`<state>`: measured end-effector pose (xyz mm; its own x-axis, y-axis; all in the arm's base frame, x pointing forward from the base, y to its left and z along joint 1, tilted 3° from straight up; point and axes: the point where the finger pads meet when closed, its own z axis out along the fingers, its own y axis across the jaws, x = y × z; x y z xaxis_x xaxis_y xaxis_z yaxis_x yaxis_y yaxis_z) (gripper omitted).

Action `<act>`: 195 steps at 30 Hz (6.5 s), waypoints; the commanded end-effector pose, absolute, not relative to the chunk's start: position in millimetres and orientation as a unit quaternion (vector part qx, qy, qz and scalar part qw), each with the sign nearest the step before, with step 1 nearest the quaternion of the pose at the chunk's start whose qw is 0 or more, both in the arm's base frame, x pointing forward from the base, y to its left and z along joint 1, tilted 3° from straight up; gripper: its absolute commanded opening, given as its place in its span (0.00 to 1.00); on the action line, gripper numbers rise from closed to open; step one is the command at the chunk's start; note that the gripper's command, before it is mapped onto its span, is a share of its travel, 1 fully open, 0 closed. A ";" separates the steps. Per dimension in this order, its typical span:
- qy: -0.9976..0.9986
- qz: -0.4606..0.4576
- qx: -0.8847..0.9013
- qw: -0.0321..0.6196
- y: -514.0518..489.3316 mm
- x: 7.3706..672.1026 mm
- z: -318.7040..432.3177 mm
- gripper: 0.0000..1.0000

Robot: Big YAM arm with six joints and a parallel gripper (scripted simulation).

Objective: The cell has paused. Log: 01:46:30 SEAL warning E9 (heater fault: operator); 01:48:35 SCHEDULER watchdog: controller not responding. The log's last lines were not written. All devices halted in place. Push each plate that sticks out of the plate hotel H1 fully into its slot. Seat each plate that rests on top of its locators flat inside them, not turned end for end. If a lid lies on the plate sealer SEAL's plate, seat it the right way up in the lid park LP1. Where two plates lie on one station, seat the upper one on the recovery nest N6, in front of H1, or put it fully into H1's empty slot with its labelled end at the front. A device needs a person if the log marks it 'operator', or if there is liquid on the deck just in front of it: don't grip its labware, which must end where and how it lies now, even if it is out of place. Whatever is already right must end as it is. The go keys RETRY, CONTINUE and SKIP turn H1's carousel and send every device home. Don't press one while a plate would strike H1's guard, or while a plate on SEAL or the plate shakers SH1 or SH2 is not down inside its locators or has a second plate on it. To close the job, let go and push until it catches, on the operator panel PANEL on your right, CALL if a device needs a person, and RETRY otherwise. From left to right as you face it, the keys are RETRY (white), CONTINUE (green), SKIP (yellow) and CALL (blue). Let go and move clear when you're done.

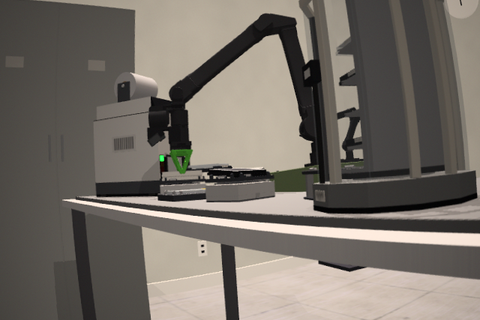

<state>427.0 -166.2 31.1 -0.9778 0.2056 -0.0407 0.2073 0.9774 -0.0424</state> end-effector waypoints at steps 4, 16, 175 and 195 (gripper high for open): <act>0.995 -0.021 0.099 0.011 -169.1 427.0 30.3 0.80; 0.994 -0.029 0.099 0.041 -175.3 445.3 56.8 0.80; 0.993 -0.030 0.104 0.047 -162.6 442.7 185.7 0.80; 0.993 -0.030 0.104 0.050 -158.9 438.1 236.9 0.80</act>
<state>420.6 -158.3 191.2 -0.9797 0.1992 -0.0221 0.2000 0.9790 -0.0395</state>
